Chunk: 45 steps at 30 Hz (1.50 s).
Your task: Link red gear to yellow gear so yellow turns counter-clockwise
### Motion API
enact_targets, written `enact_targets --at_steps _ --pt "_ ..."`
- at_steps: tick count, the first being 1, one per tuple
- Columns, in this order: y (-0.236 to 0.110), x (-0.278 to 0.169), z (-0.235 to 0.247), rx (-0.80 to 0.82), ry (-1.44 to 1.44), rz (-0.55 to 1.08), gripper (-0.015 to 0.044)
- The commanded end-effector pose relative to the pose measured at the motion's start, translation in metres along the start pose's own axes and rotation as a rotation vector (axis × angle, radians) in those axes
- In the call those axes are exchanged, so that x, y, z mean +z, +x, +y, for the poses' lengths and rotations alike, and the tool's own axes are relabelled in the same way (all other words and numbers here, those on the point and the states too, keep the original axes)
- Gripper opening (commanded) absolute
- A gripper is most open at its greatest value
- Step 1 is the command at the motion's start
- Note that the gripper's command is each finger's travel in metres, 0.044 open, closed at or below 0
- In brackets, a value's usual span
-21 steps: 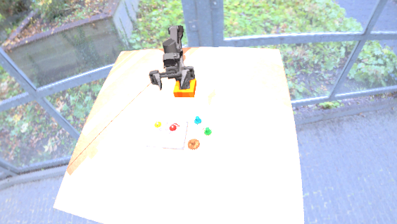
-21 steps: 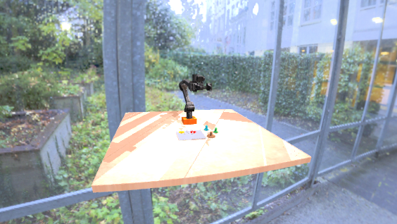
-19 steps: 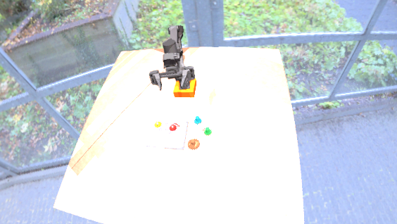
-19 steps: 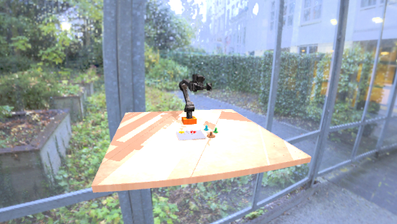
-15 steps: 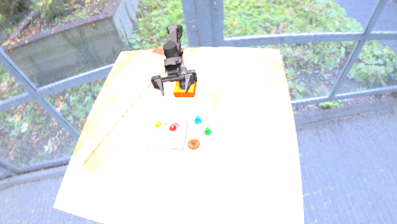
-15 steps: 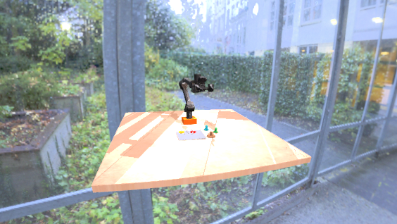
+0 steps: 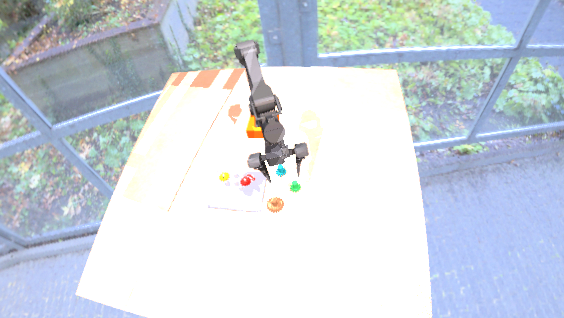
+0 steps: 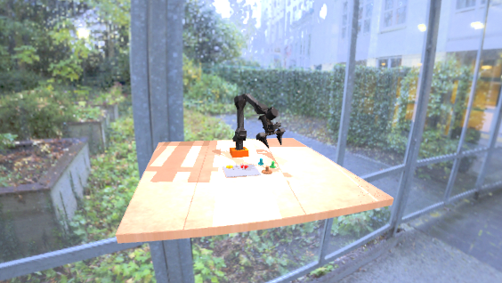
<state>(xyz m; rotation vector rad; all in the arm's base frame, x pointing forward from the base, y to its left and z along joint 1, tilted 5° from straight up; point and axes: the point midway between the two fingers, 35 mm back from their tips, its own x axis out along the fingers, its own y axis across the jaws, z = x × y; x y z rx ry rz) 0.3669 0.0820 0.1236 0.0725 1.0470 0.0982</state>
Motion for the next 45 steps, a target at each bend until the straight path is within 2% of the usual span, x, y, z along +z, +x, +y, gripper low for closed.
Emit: enact_targets --at_steps 1,3,5,14,18,45 --pt "0.044 -0.055 0.021 -0.062 0.007 0.403 0.0440" --pt "0.053 -0.073 0.026 -0.098 0.005 0.530 0.0440" --pt "0.055 -0.080 0.028 -0.112 0.004 0.576 0.0440" --pt "0.054 -0.082 0.026 -0.112 0.004 0.576 0.0440" --pt "0.065 -0.089 0.024 -0.112 0.004 0.576 0.0440" --pt "0.089 -0.105 0.021 -0.112 0.004 0.576 0.0440"
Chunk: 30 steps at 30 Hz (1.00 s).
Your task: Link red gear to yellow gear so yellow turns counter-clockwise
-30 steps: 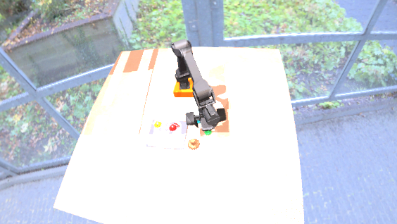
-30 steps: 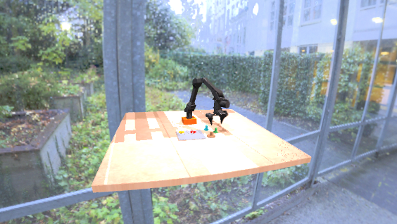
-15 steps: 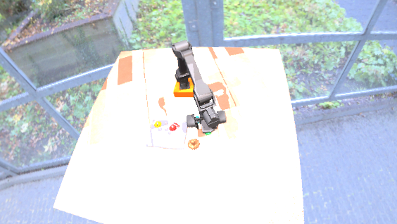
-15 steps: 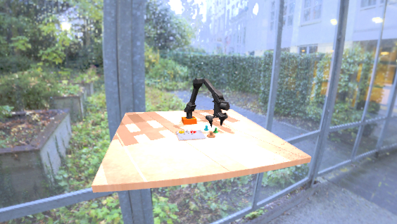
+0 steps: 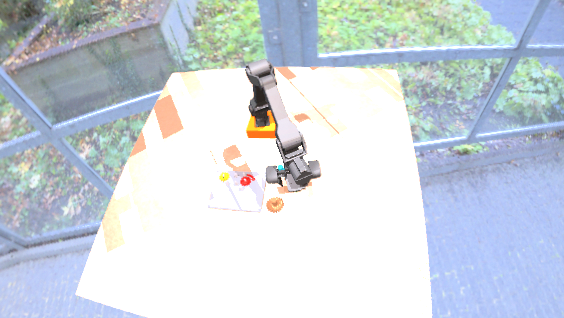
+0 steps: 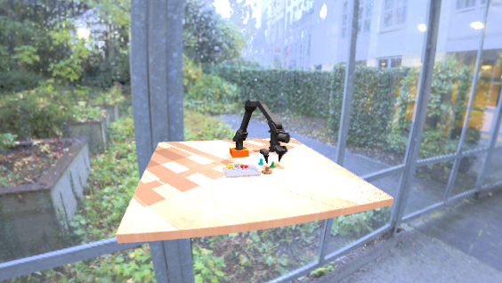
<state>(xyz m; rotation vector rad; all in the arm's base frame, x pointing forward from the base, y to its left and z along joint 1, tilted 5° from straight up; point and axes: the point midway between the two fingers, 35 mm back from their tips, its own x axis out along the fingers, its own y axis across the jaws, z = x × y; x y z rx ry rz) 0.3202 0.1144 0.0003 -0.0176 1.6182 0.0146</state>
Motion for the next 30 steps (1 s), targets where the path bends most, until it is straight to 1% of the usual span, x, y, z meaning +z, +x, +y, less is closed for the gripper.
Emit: enact_targets --at_steps 1,3,17,25,26,30 --pt "0.0033 -0.0012 0.0003 0.002 0.003 0.006 0.0440" --pt "0.0033 -0.0012 0.0003 0.002 0.003 0.006 0.0440" --pt "0.0033 -0.0012 0.0003 0.002 0.003 0.006 0.0072" --pt "0.0033 -0.0012 0.0003 0.002 0.003 0.006 0.0019" --pt "0.0033 -0.0012 0.0003 0.002 0.003 0.006 0.0000" --pt "-0.0023 0.0004 0.0008 0.002 0.003 0.006 0.0000"
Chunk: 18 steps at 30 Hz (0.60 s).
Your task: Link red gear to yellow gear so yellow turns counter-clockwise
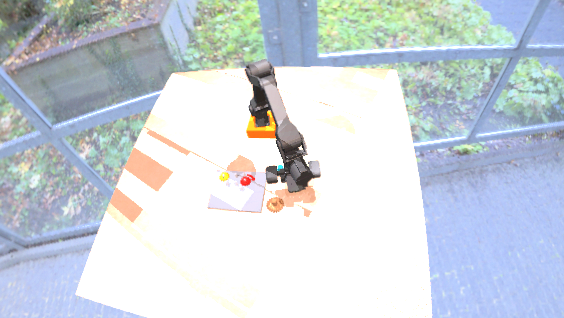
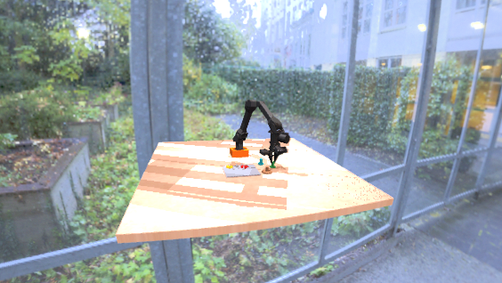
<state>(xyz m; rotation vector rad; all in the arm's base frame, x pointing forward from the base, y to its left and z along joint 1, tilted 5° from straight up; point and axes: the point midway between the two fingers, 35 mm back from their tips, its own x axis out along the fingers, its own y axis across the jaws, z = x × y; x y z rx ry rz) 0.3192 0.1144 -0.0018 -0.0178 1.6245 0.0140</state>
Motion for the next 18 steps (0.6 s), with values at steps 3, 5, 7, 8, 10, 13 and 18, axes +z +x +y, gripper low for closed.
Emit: enact_targets --at_steps 3,5,7,8,10,13,18 --pt "-0.011 0.003 0.002 0.002 0.003 -0.001 0.0000" --pt "-0.016 0.004 0.002 0.003 0.003 -0.002 0.0000" --pt "-0.021 0.005 0.002 0.003 0.002 -0.003 0.0000" --pt "-0.023 0.006 0.003 0.004 0.002 -0.004 0.0000" --pt "-0.028 0.007 0.003 0.004 0.002 -0.005 0.0000" --pt "-0.035 0.008 0.003 0.004 0.002 -0.006 0.0000" --pt "-0.046 0.009 0.004 0.004 0.002 -0.006 0.0000"
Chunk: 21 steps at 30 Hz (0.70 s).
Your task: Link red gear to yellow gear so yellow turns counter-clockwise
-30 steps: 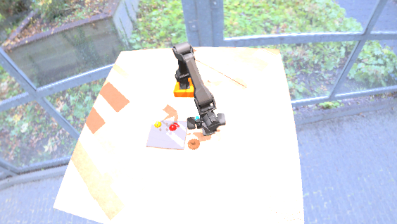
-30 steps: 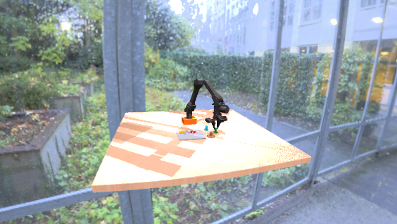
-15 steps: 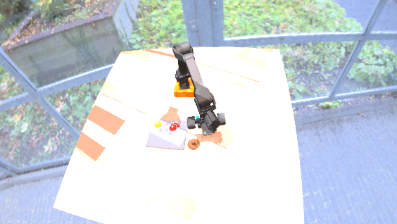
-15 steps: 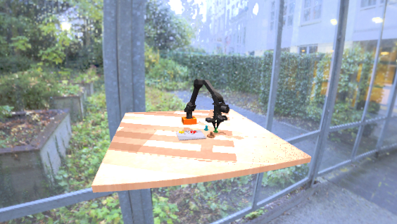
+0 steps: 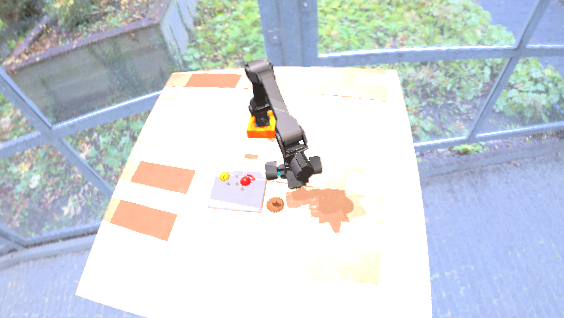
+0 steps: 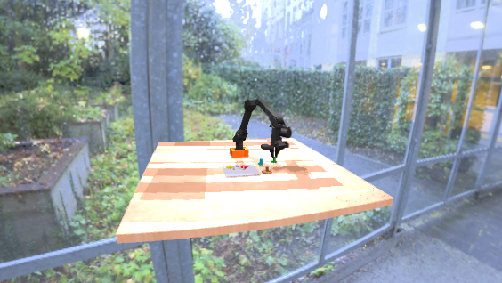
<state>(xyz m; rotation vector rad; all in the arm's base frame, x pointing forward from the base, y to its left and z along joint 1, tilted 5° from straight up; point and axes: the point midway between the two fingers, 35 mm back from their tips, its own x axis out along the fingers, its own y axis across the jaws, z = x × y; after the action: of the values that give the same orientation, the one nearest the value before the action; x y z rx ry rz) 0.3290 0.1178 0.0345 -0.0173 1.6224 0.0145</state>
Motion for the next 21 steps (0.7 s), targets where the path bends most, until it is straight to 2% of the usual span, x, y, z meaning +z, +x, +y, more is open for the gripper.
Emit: enact_targets --at_steps 1,21 --pt "-0.012 0.002 0.001 0.004 0.002 -0.003 0.0000" --pt "-0.058 0.002 0.002 0.003 0.003 -0.002 0.0000"
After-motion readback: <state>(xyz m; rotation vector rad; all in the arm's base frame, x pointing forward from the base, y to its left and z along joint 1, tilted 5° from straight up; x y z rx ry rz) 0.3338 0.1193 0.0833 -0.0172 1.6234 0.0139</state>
